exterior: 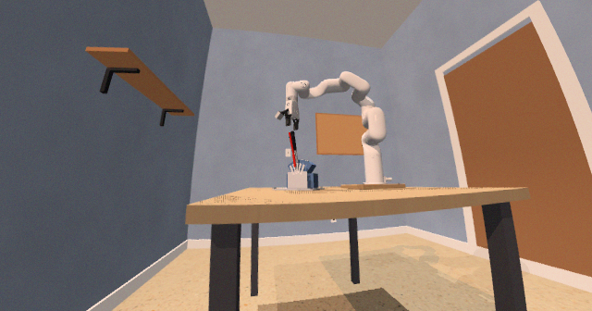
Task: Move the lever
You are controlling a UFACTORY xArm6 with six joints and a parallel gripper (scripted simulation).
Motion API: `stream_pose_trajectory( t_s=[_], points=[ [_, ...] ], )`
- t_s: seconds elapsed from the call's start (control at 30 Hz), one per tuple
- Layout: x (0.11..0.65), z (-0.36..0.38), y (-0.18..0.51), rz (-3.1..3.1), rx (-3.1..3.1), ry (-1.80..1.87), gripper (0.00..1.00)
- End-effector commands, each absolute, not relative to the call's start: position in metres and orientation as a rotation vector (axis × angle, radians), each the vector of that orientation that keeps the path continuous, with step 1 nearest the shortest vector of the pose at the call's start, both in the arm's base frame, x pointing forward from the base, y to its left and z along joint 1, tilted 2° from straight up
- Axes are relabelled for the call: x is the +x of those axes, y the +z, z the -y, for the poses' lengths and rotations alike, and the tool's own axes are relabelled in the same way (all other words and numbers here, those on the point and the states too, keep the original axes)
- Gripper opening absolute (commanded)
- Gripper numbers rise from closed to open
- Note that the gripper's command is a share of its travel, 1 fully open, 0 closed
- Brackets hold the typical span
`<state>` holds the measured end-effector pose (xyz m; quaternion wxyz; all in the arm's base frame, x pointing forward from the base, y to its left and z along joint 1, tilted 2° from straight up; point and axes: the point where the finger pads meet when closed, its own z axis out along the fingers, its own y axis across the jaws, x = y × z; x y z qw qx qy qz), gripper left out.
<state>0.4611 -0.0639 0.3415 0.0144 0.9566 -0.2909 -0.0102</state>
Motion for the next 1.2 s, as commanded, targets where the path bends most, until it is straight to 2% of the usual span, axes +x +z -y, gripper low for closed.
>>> stream_pose_trajectory(
  t_s=[0.0,1.17],
  points=[
    [0.462,0.064,0.343,0.906,2.979,-0.025,1.00],
    [0.461,0.065,0.312,0.906,2.979,-0.025,1.00]
  ],
)
